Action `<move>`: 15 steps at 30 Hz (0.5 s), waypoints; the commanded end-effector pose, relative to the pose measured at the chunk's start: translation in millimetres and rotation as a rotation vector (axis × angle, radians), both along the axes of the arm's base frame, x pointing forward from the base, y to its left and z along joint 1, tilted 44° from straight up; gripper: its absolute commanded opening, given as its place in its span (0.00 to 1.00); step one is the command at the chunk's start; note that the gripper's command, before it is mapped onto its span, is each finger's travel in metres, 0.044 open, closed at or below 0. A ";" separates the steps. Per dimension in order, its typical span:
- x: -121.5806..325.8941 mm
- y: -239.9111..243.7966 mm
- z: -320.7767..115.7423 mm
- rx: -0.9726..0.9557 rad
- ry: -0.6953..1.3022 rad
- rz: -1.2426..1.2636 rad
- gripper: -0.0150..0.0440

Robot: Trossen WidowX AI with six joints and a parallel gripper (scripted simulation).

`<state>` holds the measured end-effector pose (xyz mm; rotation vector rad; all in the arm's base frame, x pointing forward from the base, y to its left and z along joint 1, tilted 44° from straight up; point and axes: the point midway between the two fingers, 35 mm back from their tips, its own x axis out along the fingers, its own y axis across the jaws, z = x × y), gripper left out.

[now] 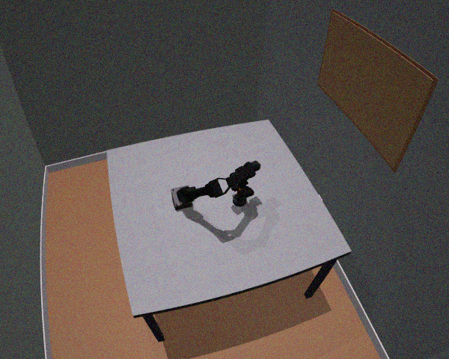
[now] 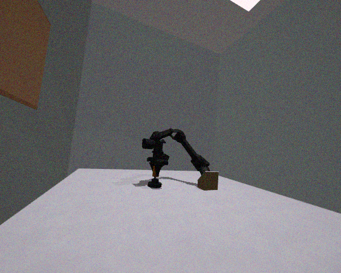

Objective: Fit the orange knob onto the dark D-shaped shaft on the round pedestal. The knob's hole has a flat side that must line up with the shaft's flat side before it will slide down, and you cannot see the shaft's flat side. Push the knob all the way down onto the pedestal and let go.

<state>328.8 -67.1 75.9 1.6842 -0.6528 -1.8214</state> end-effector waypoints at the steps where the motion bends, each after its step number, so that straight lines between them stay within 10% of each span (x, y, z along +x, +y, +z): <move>1: 0.2 -0.6 0.3 -0.003 0.001 0.003 0.25; 15: 1.7 3.1 2.8 -0.011 -0.127 -0.128 0.25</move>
